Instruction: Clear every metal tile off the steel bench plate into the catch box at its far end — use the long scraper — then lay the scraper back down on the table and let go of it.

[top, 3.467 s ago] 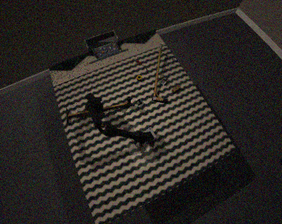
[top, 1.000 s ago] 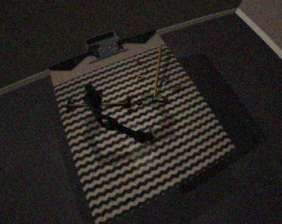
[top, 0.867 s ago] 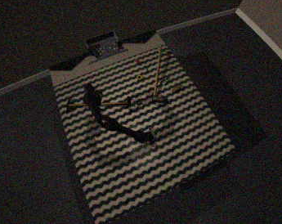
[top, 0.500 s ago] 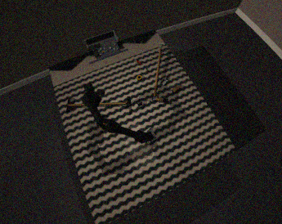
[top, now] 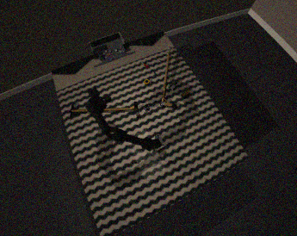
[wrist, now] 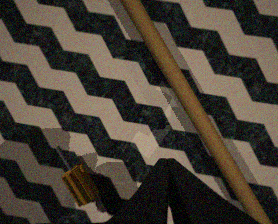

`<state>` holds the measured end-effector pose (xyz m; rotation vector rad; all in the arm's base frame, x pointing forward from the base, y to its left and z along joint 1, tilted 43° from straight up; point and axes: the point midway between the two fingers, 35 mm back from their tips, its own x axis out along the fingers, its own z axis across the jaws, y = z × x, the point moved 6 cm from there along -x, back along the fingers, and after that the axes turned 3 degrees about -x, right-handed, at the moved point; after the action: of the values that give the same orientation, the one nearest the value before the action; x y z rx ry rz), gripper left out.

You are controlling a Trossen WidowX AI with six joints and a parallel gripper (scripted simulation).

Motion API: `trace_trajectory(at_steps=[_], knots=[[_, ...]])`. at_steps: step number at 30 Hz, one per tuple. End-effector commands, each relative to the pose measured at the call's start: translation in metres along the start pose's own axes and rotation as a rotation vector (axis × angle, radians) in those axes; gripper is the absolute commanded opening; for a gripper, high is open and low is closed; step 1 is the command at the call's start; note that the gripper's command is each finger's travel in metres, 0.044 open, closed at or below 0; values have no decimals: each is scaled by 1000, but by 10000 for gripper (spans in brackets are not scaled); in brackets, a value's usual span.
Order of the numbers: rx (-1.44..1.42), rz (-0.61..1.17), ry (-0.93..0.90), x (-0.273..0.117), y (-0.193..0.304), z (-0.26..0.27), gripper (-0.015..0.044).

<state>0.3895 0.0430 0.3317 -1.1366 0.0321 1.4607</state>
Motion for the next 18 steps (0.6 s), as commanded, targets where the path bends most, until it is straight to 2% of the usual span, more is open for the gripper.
trace_trajectory(at_steps=[1, 18], knots=[[9, -2, -4, 4, 0, 1, 0], [6, 2, -1, 33, 0, -3, 0]])
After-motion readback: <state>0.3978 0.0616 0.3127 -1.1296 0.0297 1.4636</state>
